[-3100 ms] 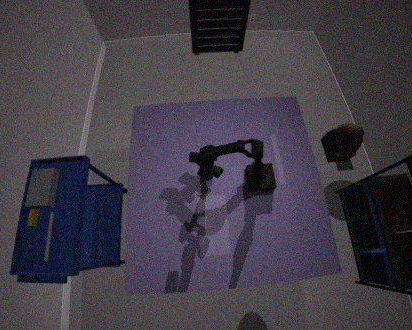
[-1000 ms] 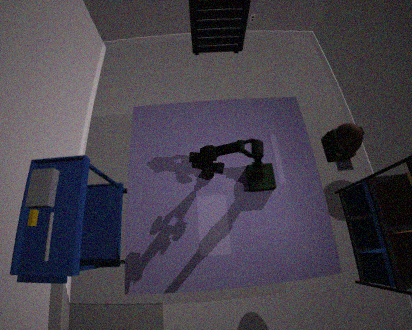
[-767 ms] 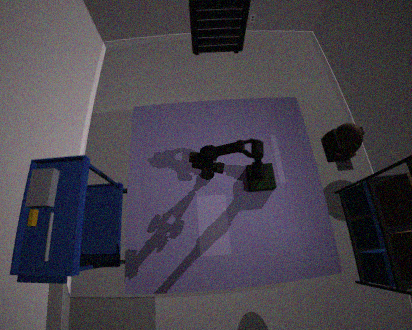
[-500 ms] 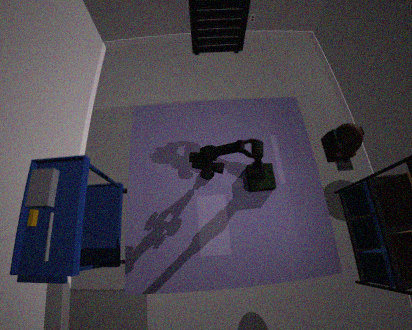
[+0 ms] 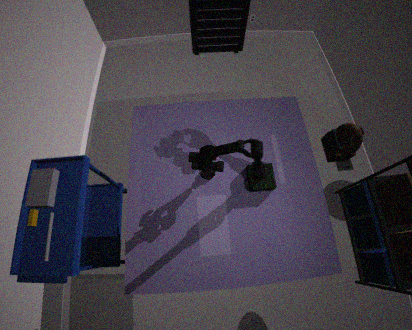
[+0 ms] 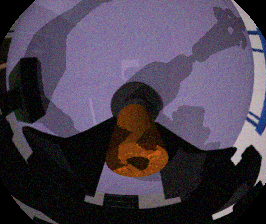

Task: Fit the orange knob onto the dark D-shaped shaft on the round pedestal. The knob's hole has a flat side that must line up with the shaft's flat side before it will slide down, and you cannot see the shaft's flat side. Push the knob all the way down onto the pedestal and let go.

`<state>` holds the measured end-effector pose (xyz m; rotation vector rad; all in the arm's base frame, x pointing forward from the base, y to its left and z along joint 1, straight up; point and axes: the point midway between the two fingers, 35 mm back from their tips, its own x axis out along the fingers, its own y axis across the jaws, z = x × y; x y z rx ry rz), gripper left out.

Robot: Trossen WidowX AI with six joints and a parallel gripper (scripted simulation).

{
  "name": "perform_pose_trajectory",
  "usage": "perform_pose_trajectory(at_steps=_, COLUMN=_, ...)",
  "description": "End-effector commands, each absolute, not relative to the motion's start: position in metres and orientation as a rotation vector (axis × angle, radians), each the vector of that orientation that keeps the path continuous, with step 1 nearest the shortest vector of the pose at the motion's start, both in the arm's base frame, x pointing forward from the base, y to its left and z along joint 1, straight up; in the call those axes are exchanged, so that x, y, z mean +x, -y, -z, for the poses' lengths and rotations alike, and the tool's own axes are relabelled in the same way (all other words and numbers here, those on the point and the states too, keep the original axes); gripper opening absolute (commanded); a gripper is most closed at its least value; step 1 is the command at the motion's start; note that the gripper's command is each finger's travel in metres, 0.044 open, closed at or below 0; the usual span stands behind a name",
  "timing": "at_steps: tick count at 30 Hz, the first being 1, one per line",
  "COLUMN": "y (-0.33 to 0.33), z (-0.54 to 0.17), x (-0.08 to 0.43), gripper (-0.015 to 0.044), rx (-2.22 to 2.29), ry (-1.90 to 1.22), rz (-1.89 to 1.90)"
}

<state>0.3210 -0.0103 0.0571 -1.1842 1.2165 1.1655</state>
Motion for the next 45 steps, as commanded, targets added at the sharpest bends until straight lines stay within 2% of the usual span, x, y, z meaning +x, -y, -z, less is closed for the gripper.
perform_pose_trajectory(at_steps=1, y=0.0112, z=-0.0613, x=0.327, gripper=0.0, rx=-1.265, ry=-1.164, rz=-1.23)
perform_pose_trajectory(at_steps=45, y=0.0106, z=-0.0547, x=0.3208, gripper=0.0, rx=-1.418, ry=-1.056, rz=-1.38)
